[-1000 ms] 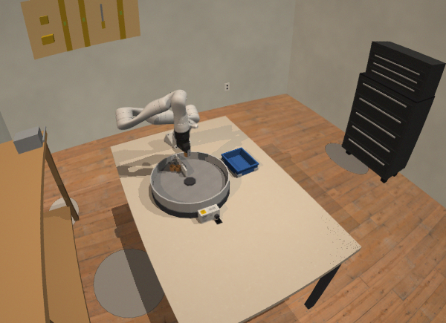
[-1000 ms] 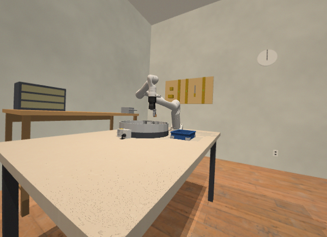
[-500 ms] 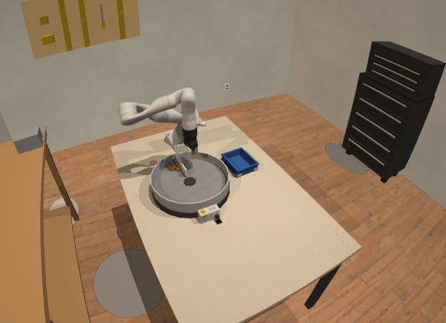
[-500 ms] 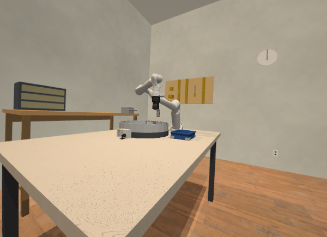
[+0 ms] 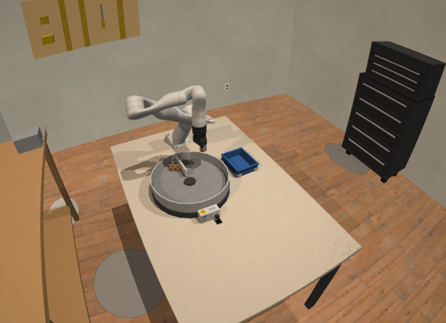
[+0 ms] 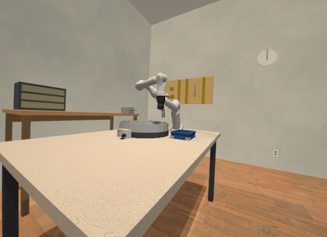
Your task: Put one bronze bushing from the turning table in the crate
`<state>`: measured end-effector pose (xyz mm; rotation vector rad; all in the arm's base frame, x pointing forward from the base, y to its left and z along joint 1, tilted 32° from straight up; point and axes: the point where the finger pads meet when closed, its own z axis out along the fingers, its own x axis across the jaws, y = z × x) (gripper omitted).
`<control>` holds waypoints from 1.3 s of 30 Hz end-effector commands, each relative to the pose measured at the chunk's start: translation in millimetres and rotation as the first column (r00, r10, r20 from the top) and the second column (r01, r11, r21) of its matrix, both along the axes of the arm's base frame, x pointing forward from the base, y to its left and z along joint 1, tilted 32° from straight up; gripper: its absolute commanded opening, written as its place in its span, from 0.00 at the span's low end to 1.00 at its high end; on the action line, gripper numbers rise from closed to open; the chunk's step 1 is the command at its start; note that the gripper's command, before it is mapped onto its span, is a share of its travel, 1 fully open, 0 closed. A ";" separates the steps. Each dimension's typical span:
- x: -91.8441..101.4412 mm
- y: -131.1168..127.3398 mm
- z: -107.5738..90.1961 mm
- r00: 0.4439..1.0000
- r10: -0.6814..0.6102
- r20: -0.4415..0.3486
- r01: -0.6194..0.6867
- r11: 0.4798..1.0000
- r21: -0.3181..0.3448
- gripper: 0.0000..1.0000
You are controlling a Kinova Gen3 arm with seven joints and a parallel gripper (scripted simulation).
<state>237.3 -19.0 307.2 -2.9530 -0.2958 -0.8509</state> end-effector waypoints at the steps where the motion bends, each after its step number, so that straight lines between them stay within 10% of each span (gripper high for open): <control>1: 0.0 11.9 1.9 1.000 0.000 0.000 0.000 1.000 0.000 0.00; 5: -0.2 59.3 8.3 1.000 0.001 0.000 -0.001 1.000 -0.001 0.00; 17: -0.2 59.3 8.3 1.000 0.001 0.000 -0.001 1.000 -0.001 0.00; 22: 0.2 116.3 16.8 1.000 0.000 0.002 0.000 1.000 -0.002 0.00; 34: 0.2 116.3 16.8 1.000 0.000 0.002 0.000 1.000 -0.002 0.00; 39: 0.0 173.0 24.2 1.000 0.003 0.006 -0.003 1.000 -0.007 0.00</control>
